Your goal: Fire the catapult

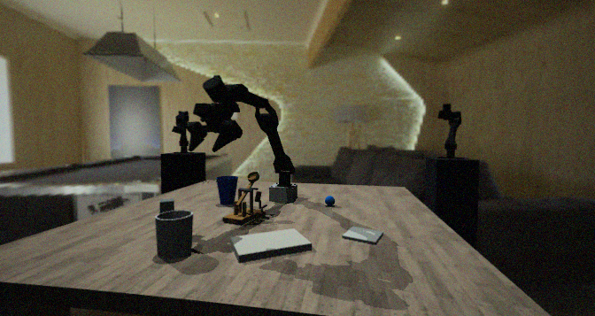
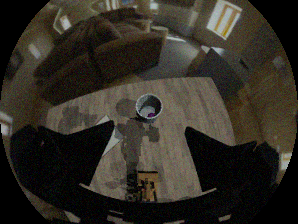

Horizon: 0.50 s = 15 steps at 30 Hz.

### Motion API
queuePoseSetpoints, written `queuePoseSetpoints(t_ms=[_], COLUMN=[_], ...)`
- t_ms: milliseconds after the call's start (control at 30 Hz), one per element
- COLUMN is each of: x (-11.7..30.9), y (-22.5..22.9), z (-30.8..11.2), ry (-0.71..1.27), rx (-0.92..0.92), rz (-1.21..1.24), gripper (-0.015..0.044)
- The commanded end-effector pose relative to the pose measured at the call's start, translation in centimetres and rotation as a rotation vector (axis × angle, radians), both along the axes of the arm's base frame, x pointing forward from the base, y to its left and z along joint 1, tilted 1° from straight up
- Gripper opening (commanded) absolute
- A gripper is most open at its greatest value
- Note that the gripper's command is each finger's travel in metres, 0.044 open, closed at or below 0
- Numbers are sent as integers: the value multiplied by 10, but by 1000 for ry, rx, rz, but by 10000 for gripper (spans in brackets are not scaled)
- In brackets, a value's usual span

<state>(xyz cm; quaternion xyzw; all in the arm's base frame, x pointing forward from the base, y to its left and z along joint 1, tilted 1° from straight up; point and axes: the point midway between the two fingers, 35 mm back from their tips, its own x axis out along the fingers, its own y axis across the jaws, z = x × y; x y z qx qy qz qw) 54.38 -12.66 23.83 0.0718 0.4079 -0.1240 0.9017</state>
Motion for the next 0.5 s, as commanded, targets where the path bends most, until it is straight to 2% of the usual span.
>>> queuePoseSetpoints(t_ms=[0,467], x=[4,10], y=[-5,-3], z=[6,5], ry=[-32,-50], rx=[22,18], rz=[-16,-16], gripper=[440,440])
